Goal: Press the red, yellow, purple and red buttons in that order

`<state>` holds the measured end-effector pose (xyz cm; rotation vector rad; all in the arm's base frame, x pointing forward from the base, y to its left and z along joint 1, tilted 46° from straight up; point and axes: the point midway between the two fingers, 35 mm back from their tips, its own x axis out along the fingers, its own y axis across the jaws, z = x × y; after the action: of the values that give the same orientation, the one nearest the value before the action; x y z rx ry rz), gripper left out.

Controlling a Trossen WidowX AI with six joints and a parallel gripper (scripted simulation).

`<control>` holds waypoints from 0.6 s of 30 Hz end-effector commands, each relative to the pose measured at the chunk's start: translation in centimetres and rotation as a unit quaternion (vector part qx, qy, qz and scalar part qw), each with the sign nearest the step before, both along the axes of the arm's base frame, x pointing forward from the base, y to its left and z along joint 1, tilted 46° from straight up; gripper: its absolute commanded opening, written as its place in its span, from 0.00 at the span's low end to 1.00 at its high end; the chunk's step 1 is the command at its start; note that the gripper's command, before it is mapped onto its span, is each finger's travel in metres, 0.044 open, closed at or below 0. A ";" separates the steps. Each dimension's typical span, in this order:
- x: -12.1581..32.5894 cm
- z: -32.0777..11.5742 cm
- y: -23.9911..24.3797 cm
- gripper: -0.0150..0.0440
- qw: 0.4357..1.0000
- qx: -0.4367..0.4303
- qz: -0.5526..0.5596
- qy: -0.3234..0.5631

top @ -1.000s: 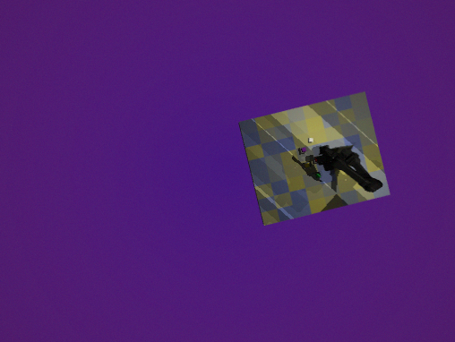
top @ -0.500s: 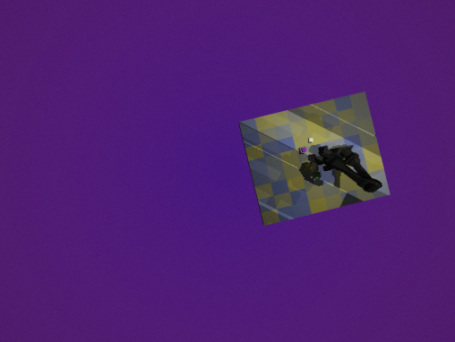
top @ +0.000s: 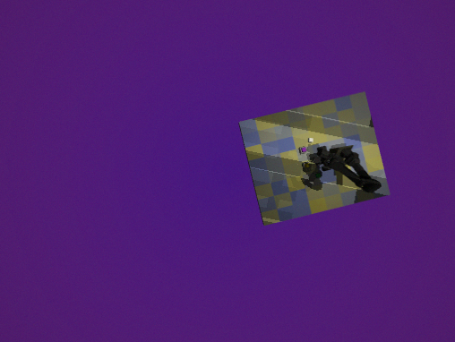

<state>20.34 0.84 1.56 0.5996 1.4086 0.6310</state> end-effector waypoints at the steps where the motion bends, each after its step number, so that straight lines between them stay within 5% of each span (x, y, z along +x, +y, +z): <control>1: -0.1 -0.4 0.5 0.29 1.000 0.003 -0.002 0.002; 18: -0.1 -1.1 1.3 0.29 1.000 0.004 -0.002 0.002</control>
<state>20.38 1.99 0.49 0.6004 1.4068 0.6320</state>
